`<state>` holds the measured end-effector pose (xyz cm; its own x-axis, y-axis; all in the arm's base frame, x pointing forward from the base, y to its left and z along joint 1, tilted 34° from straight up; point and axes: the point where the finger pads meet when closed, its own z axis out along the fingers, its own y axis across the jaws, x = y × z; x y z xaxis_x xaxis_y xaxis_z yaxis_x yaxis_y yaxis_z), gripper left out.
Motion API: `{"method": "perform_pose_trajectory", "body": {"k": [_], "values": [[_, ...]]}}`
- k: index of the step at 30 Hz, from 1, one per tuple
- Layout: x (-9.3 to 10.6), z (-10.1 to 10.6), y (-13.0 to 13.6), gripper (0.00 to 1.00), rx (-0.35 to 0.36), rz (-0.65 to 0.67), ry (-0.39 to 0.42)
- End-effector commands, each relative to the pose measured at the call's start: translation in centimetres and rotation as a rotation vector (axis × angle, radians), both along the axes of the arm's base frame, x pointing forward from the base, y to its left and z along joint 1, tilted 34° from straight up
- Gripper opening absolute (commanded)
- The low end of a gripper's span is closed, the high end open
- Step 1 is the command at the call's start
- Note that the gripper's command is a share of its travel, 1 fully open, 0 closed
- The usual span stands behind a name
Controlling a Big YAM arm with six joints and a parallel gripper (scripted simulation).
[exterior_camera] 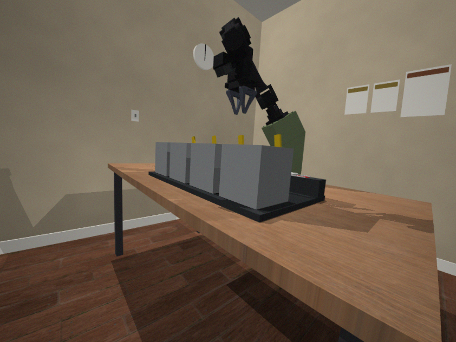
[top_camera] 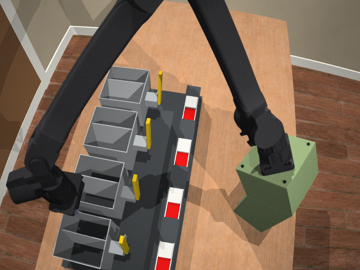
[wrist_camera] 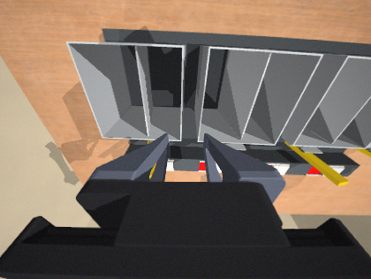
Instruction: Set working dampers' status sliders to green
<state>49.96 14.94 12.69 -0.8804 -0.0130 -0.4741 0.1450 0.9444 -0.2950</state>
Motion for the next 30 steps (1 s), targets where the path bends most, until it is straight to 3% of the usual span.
{"method": "perform_pose_trajectory", "body": {"k": [1,7,9,10,14,15,18,24,30], "values": [[1.9,0.1,4.0,0.36,0.024,-0.029,-0.020],[2.1,-1.8,9.4,0.36,0.022,-0.027,-0.024],[2.0,-1.8,9.6,0.36,0.022,-0.027,-0.024],[2.9,-1.8,7.7,0.36,0.022,-0.062,-0.025],[2.9,-1.8,7.7,0.36,0.022,-0.062,-0.025],[2.9,0.0,7.7,0.36,0.041,-0.062,-0.052],[2.1,-0.2,9.6,0.36,0.041,-0.026,-0.048],[2.9,-0.2,7.8,0.36,0.038,-0.058,-0.047],[2.4,-0.2,8.9,0.36,0.039,-0.037,-0.047]]}}
